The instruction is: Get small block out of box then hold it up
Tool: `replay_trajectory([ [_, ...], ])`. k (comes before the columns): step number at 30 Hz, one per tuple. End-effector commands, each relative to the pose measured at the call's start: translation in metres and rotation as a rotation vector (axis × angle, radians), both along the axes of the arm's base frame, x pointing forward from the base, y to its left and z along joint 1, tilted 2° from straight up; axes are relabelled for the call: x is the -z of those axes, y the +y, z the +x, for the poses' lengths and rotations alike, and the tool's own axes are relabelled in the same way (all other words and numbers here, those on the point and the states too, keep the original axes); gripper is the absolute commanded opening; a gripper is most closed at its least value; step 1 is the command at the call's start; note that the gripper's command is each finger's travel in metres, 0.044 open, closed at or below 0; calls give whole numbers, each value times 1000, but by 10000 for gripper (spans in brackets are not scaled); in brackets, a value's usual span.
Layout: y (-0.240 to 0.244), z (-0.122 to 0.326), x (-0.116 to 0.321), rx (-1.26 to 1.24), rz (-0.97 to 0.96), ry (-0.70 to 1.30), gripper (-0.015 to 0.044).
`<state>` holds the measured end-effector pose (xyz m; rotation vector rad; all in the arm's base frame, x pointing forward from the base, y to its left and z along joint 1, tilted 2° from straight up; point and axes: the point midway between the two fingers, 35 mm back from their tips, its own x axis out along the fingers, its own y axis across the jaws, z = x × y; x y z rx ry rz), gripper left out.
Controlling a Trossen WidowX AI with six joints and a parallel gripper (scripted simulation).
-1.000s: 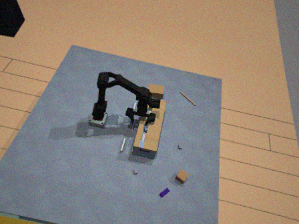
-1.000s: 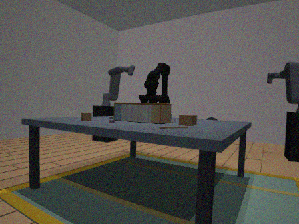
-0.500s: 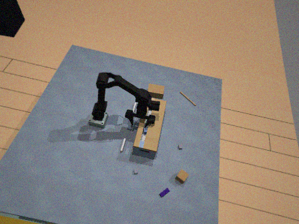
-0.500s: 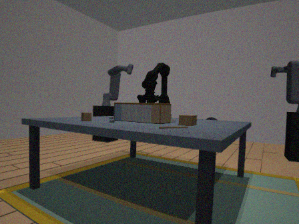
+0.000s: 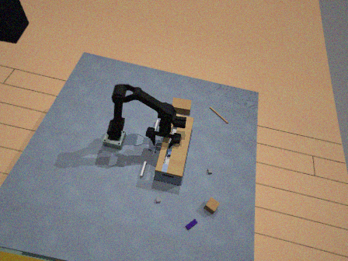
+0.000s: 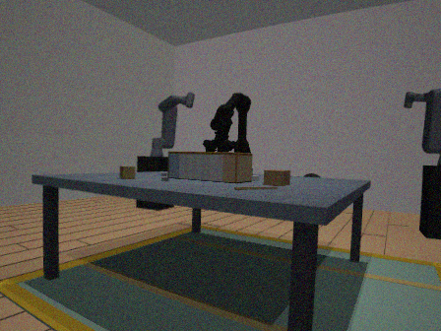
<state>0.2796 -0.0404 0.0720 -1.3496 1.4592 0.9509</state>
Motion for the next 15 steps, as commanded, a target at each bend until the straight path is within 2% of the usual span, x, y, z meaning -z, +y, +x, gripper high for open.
replay_trajectory([
  [1, -1, 0, 0, 3, -3, 3, 400],
  [15, -15, -2, 1, 3, -4, 3, 400],
])
